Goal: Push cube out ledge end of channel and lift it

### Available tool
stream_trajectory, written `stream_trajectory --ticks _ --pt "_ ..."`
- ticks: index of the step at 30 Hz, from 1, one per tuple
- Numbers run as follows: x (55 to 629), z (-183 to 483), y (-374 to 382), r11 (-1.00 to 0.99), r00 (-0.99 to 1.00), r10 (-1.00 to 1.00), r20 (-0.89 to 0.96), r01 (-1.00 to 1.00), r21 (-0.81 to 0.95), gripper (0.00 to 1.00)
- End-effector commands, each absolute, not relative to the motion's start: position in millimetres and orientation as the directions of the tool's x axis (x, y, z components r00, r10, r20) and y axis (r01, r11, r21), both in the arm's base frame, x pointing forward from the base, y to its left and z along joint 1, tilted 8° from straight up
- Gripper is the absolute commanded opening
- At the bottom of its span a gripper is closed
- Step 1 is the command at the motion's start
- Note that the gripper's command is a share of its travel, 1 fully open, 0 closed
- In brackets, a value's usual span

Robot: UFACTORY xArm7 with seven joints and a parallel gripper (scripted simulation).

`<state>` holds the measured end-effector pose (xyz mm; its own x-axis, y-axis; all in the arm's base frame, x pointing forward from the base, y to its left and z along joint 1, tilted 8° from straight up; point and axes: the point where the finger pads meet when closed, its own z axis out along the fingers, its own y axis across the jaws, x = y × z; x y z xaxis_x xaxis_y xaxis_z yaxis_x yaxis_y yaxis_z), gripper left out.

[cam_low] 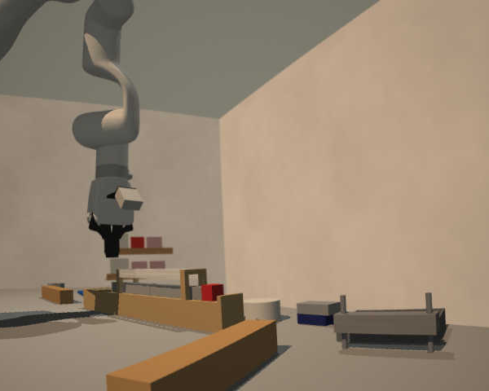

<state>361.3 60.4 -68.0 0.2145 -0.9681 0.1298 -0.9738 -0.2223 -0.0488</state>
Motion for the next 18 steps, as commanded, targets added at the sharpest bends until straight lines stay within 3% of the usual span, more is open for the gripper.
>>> stream_trajectory --ticks 1,9,15,18 --pt "362.9 -66.9 61.2 -0.223 0.215 -0.968 0.127 -0.974 -0.048 0.0" --pt "375.2 -65.3 44.0 -0.224 0.217 -0.968 0.127 -0.974 -0.046 0.0" --pt "408.3 -58.8 -17.9 -0.226 0.219 -0.967 0.127 -0.973 -0.04 0.0" --pt "428.2 -50.4 -86.4 -0.225 0.219 -0.968 0.125 -0.973 -0.038 0.0"
